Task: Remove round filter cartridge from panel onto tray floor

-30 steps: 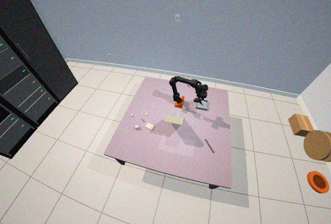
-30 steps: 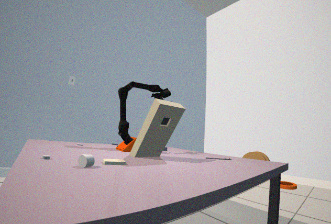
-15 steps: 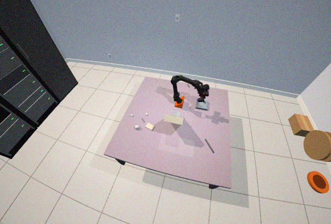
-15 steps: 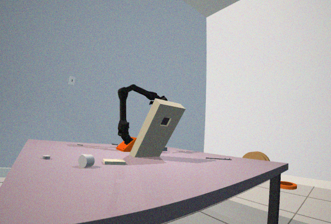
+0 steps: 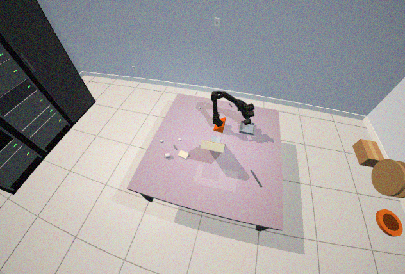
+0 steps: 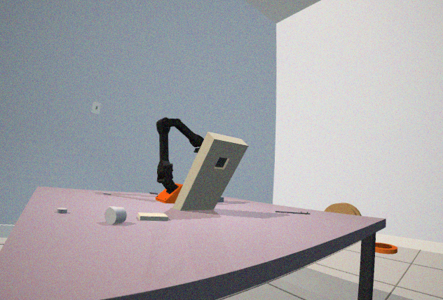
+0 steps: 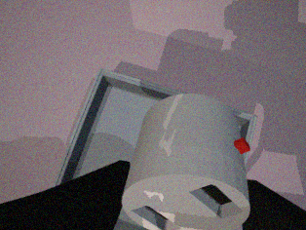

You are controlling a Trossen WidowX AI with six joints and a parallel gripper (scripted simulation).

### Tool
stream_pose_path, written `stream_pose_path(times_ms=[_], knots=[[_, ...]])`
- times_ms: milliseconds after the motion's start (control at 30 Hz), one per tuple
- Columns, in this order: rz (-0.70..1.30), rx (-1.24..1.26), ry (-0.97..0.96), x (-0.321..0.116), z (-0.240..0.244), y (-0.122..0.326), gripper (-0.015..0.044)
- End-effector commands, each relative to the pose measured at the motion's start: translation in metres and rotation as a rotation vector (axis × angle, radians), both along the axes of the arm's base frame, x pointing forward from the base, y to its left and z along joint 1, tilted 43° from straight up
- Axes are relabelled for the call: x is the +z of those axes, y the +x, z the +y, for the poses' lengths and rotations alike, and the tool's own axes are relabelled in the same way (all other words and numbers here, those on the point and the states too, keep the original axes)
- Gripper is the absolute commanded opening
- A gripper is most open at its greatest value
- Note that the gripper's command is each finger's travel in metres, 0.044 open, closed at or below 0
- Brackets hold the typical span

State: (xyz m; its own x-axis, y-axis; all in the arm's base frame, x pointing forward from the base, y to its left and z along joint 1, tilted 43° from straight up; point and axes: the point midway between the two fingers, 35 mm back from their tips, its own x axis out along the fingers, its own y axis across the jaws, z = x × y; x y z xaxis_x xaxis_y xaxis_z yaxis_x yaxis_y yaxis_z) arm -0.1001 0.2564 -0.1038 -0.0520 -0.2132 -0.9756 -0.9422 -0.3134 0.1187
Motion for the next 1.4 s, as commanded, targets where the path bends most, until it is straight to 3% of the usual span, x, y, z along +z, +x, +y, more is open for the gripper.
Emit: stream_pose_path(times_ms=[0, 700, 1233, 1367], knots=[[0.051, 0.06, -0.012, -0.009, -0.018, -0.013, 0.0], [0.054, 0.063, -0.014, -0.066, -0.068, -0.005, 0.0], [0.047, 0.065, -0.025, -0.063, -0.068, -0.004, 0.042], [0.047, 0.065, -0.025, -0.061, -0.066, -0.004, 0.044]])
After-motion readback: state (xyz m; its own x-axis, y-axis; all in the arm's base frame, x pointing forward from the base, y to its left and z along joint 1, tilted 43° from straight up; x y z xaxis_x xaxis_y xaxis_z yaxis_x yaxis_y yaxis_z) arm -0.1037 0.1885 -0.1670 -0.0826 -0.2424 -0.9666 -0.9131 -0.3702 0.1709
